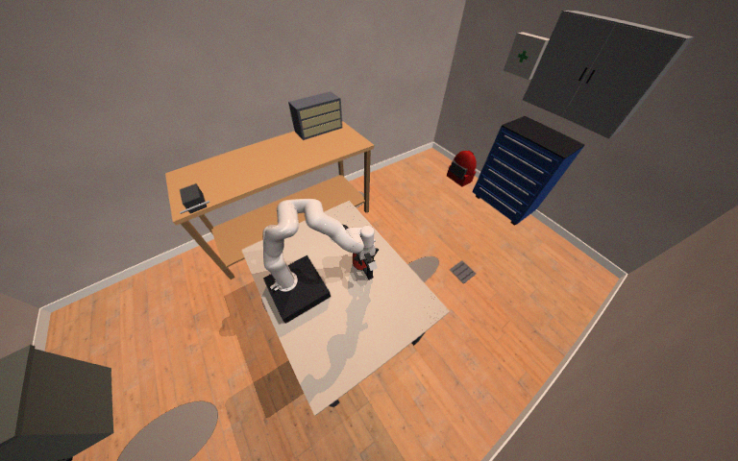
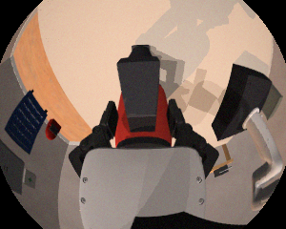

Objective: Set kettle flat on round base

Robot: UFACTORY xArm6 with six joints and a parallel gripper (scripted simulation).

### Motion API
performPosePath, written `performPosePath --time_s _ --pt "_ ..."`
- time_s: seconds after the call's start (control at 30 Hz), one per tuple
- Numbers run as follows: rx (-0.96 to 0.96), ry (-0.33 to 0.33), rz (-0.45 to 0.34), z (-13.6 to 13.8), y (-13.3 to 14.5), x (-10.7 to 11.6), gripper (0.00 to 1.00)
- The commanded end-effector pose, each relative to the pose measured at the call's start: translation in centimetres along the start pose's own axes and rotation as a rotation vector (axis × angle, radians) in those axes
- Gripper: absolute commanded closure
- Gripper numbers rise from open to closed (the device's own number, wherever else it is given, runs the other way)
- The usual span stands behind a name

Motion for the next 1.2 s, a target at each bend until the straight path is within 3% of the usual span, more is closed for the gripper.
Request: performPosePath --time_s 0.0,0.03,1.17 --pt "0.000 -0.004 0.001 -0.14 -0.03 0.17 0.19" --pt "0.000 -0.004 0.001 -0.14 -0.03 0.17 1.00" --pt "0.000 -0.004 0.001 -0.14 -0.03 0.17 1.00"
Point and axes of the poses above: the point where the finger pads meet when closed, its own x axis back along the fingers, its own z axis across the jaws, y = z × x, the point moved 3 cm from there along x, back along the fingers, and after that the axes turned 2 degrees about x, right-handed, at the moved point
